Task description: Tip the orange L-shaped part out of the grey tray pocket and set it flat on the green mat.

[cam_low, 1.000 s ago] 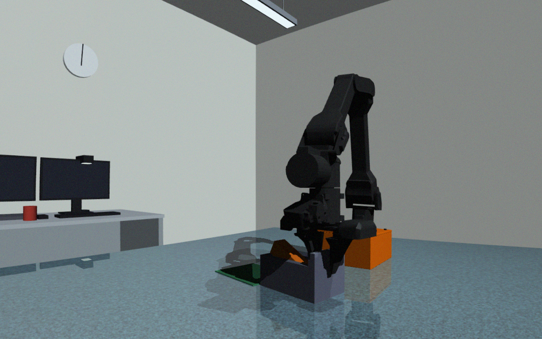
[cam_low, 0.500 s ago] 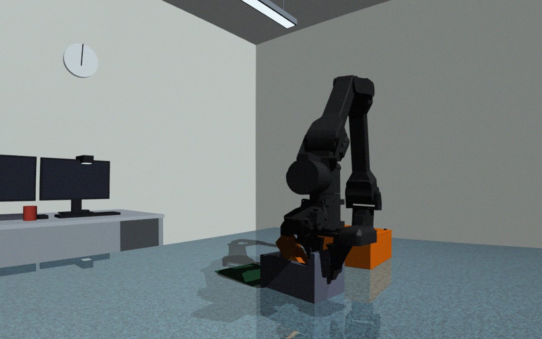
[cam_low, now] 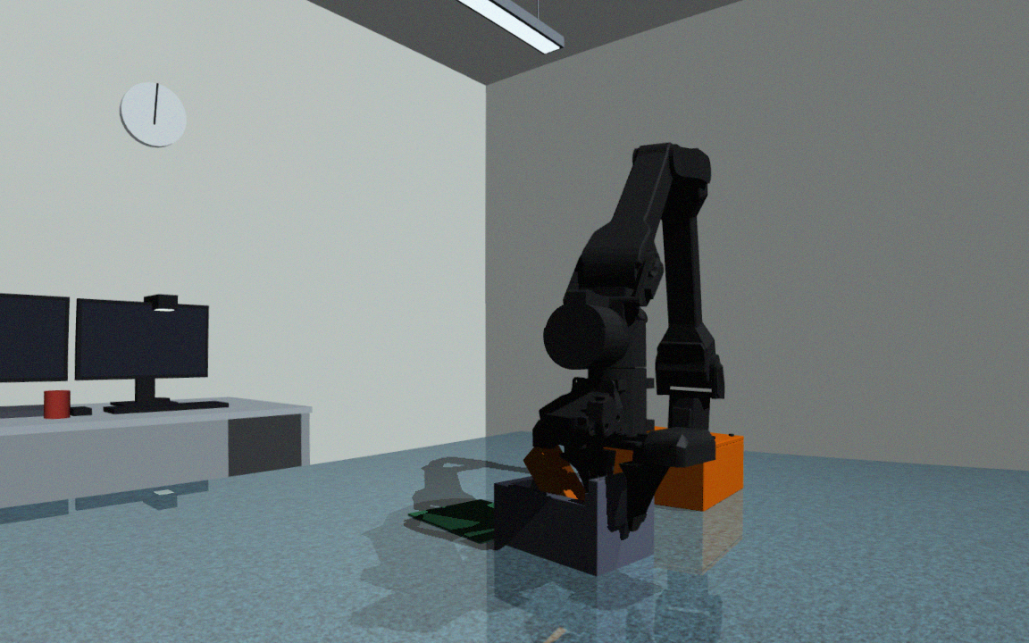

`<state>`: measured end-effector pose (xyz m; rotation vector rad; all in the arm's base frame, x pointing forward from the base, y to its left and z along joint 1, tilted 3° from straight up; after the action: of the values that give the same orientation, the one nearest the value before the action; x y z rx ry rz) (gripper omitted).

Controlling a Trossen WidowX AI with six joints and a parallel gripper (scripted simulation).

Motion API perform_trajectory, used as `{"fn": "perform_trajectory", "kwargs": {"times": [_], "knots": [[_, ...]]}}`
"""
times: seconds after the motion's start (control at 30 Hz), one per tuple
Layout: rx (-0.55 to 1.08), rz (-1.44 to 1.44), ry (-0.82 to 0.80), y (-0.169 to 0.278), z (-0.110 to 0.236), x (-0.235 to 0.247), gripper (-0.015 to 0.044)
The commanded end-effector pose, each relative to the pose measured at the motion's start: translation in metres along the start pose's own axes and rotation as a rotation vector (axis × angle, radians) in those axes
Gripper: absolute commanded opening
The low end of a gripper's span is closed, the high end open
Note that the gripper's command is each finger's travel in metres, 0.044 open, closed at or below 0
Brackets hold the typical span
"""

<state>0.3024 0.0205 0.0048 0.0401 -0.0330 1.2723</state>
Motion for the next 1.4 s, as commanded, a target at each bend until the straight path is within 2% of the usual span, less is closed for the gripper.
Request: {"fn": "perform_trajectory", "kwargs": {"times": [0.0,0.3,0.4,0.53,0.6,1.37], "knots": [[0.001,-0.001,0.001,0.000,0.002,0.002,0.0180],[0.006,-0.005,0.005,0.001,0.015,0.011,0.0180],[0.005,-0.005,0.005,-0.002,0.041,0.009,0.0180],[0.005,-0.005,0.006,-0.001,0.098,0.001,0.0180],[0.005,-0.005,0.006,0.000,0.109,-0.001,0.0180],[-0.008,-0.007,-0.003,-0.003,0.106,0.002,0.0180]]}}
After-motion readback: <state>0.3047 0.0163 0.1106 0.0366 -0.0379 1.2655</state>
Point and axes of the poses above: the point midway between the two fingers, 35 mm back from their tips, its own z axis back along the fingers, its own x axis across the jaws, y = z × x, the point moved 2 cm from there along z, back along the fingers, and after that the axes turned 2 degrees about -z, right-handed, at the moved point
